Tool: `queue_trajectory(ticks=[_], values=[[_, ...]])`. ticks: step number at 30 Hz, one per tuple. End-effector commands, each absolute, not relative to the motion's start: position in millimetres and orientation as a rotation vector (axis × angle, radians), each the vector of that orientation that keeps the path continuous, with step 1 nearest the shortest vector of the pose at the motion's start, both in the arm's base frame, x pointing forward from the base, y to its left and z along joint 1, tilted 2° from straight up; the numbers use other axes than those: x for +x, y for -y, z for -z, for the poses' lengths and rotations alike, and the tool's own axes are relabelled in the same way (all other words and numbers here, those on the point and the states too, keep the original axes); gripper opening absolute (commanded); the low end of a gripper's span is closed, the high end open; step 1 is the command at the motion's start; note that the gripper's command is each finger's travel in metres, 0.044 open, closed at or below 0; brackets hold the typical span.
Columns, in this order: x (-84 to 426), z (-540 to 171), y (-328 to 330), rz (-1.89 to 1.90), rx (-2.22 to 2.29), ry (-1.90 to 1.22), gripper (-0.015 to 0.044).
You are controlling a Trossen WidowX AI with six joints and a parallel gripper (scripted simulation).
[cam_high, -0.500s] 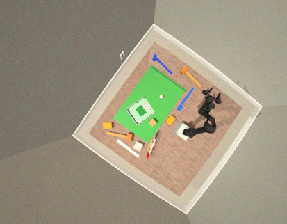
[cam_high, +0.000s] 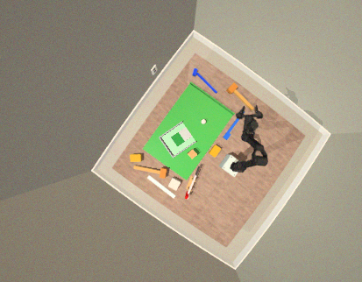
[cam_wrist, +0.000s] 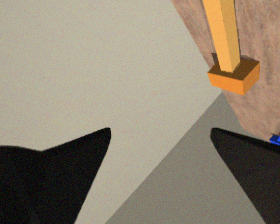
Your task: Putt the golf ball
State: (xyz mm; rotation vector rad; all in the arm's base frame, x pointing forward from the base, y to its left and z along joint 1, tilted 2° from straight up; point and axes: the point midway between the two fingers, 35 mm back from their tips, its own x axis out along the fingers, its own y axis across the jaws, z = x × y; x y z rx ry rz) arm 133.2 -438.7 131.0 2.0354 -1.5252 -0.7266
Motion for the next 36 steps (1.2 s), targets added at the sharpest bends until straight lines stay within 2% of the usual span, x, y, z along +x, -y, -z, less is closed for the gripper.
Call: queue_trajectory(ticks=[1,9,18,27,36], values=[[195,-118,419,0.897,1.947,1.131,0.0440],[296,-88,348,0.989,1.668,0.414,0.0440],[372,-57,235,0.797,1.180,-0.287,0.0440],[400,-34,118,0.408,0.619,-0.768,0.0440],[386,-20,3,-0.121,0.025,-1.050,0.0440]])
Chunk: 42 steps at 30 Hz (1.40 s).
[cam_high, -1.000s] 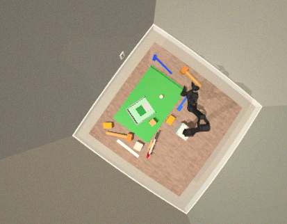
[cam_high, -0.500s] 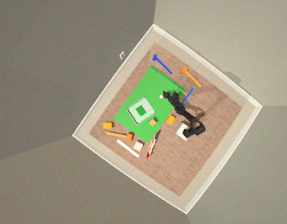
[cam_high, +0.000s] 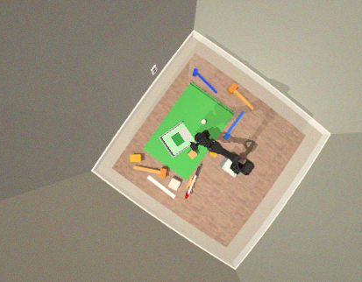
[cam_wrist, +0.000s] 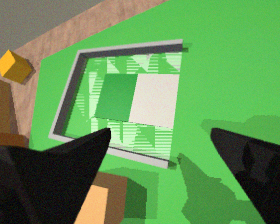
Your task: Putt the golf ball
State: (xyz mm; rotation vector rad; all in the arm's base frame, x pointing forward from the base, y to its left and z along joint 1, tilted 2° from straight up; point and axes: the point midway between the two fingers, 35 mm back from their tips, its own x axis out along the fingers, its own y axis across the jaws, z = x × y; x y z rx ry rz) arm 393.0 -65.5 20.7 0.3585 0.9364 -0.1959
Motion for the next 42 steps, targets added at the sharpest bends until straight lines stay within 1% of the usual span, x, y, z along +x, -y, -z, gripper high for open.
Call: queue_trajectory(ticks=[1,9,18,28,42], values=[[383,-19,-9,-0.186,-0.042,-1.069,0.0440],[337,-15,-96,-0.744,-0.564,-1.124,0.0440],[261,-19,-167,-1.368,-1.058,-0.996,0.0440],[259,-18,-164,-1.381,-1.068,-0.992,0.0440],[258,26,-163,-1.381,-1.068,-0.992,0.0440]])
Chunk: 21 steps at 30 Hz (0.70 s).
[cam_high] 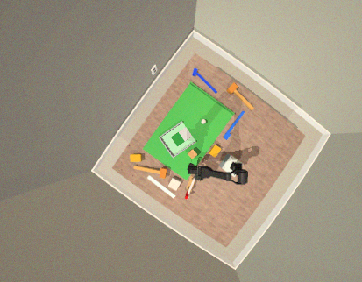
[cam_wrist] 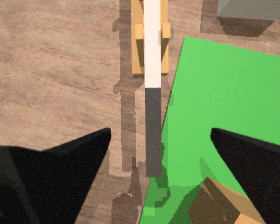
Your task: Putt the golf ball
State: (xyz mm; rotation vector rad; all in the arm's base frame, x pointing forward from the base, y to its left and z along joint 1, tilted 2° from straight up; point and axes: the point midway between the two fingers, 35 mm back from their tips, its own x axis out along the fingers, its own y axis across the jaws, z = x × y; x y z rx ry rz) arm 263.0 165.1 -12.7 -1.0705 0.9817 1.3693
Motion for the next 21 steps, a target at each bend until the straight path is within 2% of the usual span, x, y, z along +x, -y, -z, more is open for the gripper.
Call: queue_trajectory(ticks=[1,21], values=[[258,28,-163,-1.381,-1.068,-0.992,0.0440],[258,51,-163,-1.381,-1.068,-0.992,0.0440]])
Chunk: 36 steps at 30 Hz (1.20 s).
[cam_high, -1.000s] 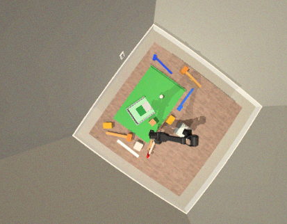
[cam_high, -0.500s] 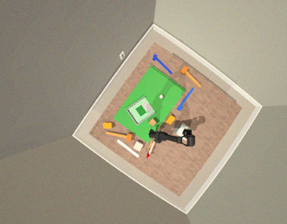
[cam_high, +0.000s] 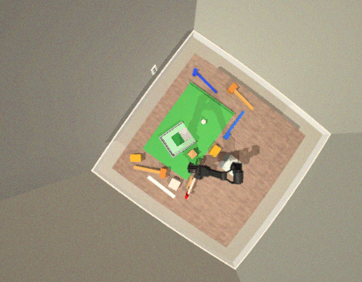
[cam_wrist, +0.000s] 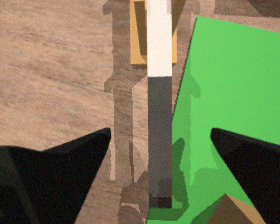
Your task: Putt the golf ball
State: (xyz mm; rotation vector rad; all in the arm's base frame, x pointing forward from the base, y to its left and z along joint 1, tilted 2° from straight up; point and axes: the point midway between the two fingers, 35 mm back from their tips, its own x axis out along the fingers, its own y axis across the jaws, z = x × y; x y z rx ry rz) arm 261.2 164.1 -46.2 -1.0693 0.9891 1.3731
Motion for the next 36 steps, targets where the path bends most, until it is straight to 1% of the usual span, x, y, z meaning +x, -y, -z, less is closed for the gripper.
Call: queue_trajectory(ticks=[1,2,16,24,25,29,36], values=[[258,51,-163,-1.381,-1.068,-0.992,0.0440],[258,51,-163,-1.381,-1.068,-0.992,0.0440],[261,48,-164,-1.374,-1.069,-0.991,0.0072],[261,48,-164,-1.374,-1.069,-0.991,0.0019],[261,47,-164,-1.374,-1.069,-0.991,0.0000],[263,32,-165,-1.374,-1.068,-0.991,0.0000],[264,-18,-167,-1.376,-1.066,-0.993,0.0000]])
